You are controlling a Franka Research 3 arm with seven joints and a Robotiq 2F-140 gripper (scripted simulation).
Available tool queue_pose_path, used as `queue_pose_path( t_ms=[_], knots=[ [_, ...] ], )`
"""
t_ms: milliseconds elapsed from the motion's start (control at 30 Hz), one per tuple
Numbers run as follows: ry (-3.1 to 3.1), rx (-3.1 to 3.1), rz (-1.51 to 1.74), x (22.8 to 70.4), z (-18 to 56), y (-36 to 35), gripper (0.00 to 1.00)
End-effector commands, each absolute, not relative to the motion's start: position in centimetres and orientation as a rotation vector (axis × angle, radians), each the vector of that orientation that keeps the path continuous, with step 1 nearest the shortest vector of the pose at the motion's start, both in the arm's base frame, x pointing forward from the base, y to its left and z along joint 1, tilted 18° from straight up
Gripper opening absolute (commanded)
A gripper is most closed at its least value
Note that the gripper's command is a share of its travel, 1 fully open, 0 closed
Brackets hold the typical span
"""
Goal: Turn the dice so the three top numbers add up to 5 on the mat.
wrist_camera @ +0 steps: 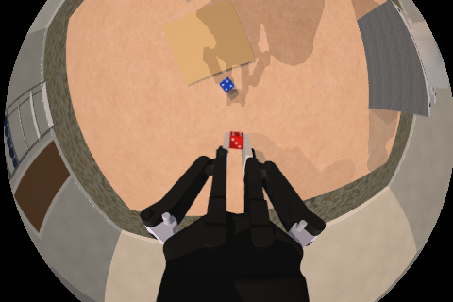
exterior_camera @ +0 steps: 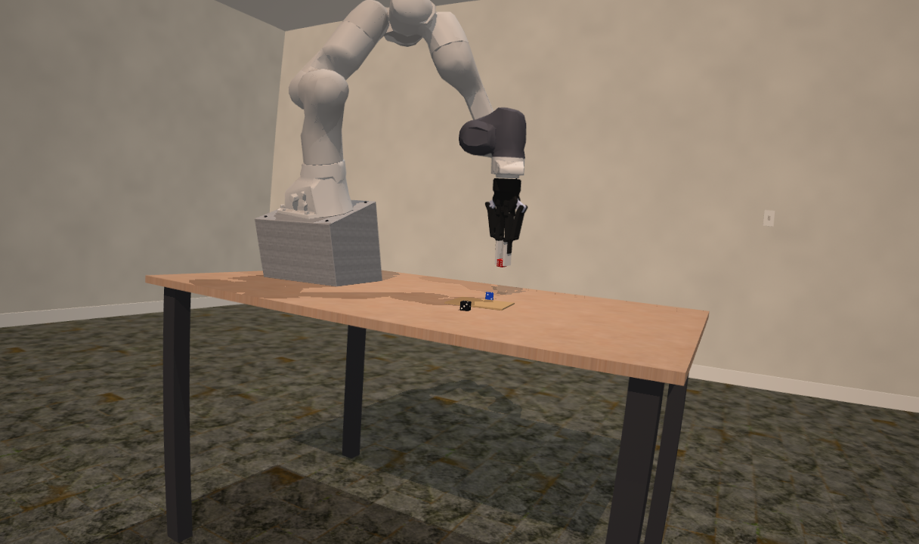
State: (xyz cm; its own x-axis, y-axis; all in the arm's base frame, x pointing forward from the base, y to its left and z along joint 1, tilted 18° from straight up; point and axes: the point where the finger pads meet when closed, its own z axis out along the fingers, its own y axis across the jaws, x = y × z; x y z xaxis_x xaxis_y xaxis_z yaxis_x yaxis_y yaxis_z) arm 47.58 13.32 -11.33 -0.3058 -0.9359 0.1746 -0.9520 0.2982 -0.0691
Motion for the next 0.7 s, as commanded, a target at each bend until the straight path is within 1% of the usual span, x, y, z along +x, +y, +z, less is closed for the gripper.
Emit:
queue_pose_path(
  t_ms=[0,233,667],
  knots=[
    [-2.466,1.990,0.157,49.07,-10.88,12.86,0.09],
    [-2.499,2.023,0.102,49.06,-10.94,12.70,0.09],
    [-2.614,2.132,-0.096,49.05,-10.97,12.17,0.09]
  ],
)
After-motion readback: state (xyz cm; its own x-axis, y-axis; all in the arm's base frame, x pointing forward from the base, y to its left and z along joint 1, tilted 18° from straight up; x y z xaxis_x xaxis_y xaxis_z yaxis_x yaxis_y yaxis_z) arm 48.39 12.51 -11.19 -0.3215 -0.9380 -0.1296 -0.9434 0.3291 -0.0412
